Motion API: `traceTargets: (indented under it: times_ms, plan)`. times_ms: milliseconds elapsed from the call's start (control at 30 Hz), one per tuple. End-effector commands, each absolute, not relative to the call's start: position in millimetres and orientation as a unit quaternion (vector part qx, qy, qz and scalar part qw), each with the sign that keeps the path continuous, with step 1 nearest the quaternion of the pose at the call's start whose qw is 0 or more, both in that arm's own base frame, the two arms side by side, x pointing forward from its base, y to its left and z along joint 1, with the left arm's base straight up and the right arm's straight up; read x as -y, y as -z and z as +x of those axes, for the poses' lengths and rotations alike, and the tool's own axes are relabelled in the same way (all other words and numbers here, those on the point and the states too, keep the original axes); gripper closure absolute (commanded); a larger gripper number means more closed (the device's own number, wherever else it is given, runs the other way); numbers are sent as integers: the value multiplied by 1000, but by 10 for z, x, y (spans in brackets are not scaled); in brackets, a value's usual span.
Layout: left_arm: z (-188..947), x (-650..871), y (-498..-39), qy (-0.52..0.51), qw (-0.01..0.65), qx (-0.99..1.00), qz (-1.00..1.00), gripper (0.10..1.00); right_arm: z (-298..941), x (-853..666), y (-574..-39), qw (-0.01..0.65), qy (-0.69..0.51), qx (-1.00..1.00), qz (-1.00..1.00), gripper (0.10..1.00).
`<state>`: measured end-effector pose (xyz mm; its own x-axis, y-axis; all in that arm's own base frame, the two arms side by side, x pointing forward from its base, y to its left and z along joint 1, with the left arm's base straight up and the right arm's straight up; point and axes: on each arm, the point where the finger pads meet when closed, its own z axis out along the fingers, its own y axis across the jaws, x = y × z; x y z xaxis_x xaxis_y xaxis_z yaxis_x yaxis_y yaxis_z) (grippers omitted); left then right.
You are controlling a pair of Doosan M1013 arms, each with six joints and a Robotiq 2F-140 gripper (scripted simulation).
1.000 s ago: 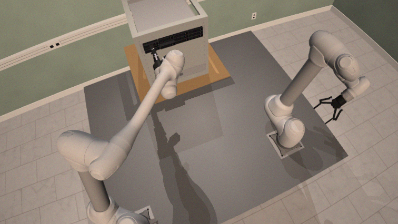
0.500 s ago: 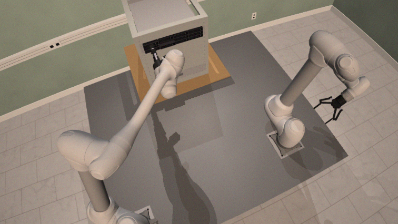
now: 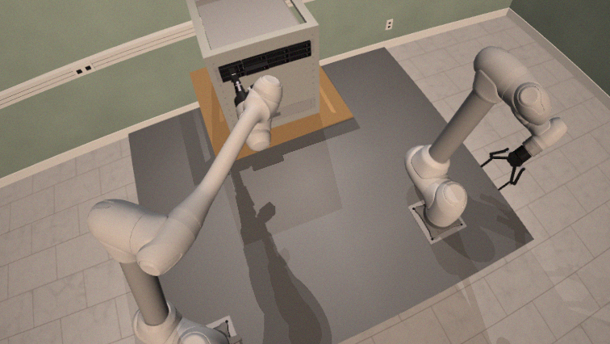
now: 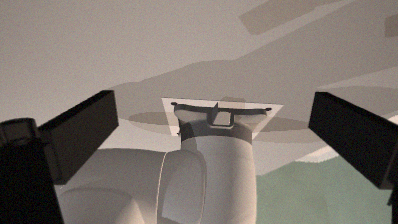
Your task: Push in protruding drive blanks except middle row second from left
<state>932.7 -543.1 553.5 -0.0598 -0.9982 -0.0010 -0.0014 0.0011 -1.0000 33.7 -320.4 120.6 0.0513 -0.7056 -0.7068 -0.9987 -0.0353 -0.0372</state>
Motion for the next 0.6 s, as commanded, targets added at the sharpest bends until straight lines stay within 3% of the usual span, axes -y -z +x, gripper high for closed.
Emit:
traceTargets:
  times_ms: [0,567]
  plan:
    - [9326,5430,-5552,515,485,-515,-485,999,338,3207,-1210,278,-263,-636,-670,98]
    - [9356,5432,-5552,515,485,-515,-485,999,338,3207,-1210,278,-263,-636,-670,98]
